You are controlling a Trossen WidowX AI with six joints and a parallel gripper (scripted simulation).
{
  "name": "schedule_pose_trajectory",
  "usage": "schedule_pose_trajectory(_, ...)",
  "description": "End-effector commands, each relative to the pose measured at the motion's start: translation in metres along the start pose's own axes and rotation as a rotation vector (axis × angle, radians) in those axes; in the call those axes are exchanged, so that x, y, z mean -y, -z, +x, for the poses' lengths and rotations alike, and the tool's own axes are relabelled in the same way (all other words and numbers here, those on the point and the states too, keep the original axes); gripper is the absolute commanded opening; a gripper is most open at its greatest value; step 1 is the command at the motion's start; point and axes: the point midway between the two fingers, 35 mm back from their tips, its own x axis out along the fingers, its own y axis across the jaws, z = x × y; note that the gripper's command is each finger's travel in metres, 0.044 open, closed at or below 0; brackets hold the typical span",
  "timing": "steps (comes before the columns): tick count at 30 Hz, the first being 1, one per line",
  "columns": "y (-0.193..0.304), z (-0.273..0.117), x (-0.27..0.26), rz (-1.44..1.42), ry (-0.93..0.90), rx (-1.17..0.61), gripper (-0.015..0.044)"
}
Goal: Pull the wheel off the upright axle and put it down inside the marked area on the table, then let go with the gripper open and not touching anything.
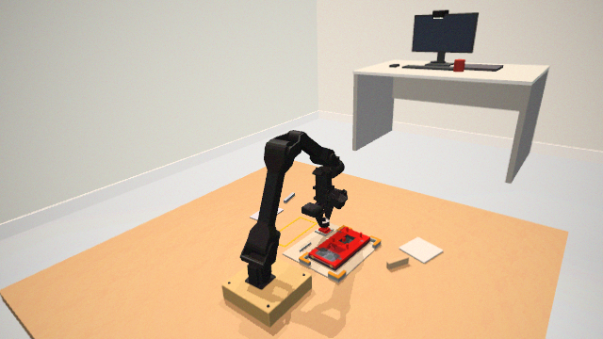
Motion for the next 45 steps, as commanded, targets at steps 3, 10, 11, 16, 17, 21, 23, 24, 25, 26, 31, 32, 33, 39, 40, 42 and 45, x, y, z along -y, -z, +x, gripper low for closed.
schedule_pose_trajectory(3,0.000,-0.004,-0.001,-0.001,-0.004,-0.001,0.0000)
schedule_pose_trajectory(10,0.000,-0.006,-0.001,-0.002,-0.005,-0.002,0.0000)
schedule_pose_trajectory(11,0.000,-0.007,-0.001,-0.002,-0.005,-0.002,0.0000)
schedule_pose_trajectory(16,0.000,-0.008,-0.001,-0.002,-0.005,-0.002,0.0000)
schedule_pose_trajectory(17,0.000,-0.009,-0.001,-0.002,-0.005,-0.002,0.0000)
schedule_pose_trajectory(21,0.000,-0.010,-0.001,-0.002,-0.005,-0.002,0.0000)
schedule_pose_trajectory(23,0.000,-0.011,-0.001,-0.002,-0.005,-0.003,0.0000)
schedule_pose_trajectory(24,0.000,-0.011,-0.001,-0.002,-0.006,-0.003,0.0000)
schedule_pose_trajectory(25,0.000,-0.011,-0.001,-0.002,-0.006,-0.003,0.0000)
schedule_pose_trajectory(26,0.000,-0.012,-0.001,-0.002,-0.006,-0.003,0.0000)
schedule_pose_trajectory(31,0.000,-0.013,-0.001,-0.003,-0.006,-0.003,0.0000)
schedule_pose_trajectory(32,0.000,-0.014,-0.001,-0.003,-0.006,-0.003,0.0000)
schedule_pose_trajectory(33,0.000,-0.014,-0.001,-0.003,-0.006,-0.003,0.0000)
schedule_pose_trajectory(39,0.000,-0.016,-0.001,-0.003,-0.006,-0.003,0.0000)
schedule_pose_trajectory(40,0.000,-0.016,-0.001,-0.003,-0.006,-0.003,0.0000)
schedule_pose_trajectory(42,0.000,-0.017,-0.001,-0.003,-0.007,-0.004,0.0000)
schedule_pose_trajectory(45,0.000,-0.018,-0.001,-0.003,-0.007,-0.004,0.0000)
